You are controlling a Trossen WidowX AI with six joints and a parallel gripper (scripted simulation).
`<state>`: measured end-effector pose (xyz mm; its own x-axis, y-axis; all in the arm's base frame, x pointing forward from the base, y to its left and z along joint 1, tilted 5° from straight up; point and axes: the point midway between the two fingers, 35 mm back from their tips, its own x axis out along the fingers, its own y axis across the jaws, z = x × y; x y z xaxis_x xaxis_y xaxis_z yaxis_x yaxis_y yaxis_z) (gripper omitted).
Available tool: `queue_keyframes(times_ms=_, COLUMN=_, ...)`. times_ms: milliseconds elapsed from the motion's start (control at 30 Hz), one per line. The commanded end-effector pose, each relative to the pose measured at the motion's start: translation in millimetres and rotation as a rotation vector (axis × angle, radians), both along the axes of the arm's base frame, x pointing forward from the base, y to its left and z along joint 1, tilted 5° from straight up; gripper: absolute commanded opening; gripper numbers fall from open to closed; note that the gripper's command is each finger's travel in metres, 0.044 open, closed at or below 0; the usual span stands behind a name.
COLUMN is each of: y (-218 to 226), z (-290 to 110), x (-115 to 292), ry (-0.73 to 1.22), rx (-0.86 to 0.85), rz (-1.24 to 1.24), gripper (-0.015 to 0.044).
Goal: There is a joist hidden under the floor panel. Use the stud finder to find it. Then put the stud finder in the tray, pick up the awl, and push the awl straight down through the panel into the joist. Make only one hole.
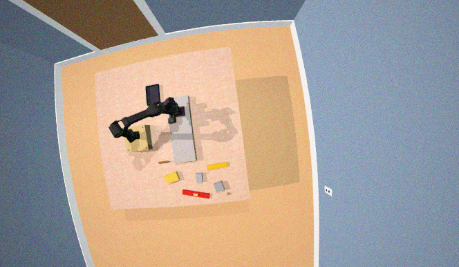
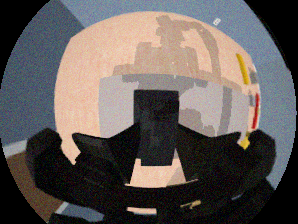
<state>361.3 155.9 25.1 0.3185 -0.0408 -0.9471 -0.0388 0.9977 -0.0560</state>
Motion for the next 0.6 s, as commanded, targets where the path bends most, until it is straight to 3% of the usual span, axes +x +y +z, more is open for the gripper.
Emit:
queue_keyframes(times_ms=0, y=-12.8, z=0.5, x=-0.3, ry=0.000, rx=-0.007, rz=-0.006, gripper=0.0000)
queue_keyframes(times_ms=567, y=-55.1, z=3.0, x=1.4, ry=-0.001, rx=-0.011, rz=-0.006, gripper=0.0000)
